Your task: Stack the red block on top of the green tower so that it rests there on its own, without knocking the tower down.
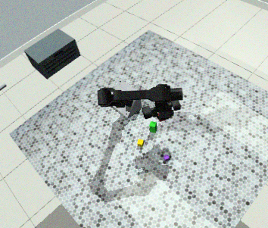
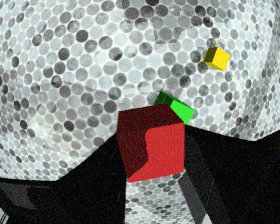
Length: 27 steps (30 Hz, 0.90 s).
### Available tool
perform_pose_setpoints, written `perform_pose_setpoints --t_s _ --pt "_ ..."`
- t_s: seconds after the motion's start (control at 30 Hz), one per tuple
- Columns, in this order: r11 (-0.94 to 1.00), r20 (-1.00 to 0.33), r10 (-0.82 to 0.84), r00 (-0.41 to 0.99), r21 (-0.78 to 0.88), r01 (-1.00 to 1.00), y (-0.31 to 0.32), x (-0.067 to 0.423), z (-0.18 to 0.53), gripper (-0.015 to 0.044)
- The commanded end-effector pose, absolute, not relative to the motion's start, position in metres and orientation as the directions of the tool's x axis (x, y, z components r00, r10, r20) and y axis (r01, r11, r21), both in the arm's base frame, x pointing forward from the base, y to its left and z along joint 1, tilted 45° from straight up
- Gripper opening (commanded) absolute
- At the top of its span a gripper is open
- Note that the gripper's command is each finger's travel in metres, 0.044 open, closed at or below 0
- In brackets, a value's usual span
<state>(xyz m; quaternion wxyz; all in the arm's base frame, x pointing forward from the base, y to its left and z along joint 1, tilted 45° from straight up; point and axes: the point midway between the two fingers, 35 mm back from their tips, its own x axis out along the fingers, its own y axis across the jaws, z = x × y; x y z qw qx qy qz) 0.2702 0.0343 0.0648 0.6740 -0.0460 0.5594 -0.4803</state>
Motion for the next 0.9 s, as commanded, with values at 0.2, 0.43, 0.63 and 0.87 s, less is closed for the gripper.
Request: perform_pose_setpoints --t_s 0.2,0.43,0.63,0.87 --pt "0.533 -0.710 -0.698 -0.093 -0.601 0.595 0.020 0.231 0.073 0.0000" --pt "0.533 -0.710 -0.698 -0.094 -0.602 0.595 0.016 0.223 0.074 0.0000" --pt "0.532 -0.710 -0.698 -0.093 -0.602 0.595 0.001 0.221 0.059 0.0000" --pt "0.532 -0.710 -0.698 -0.093 -0.602 0.595 -0.006 0.220 0.052 0.0000"
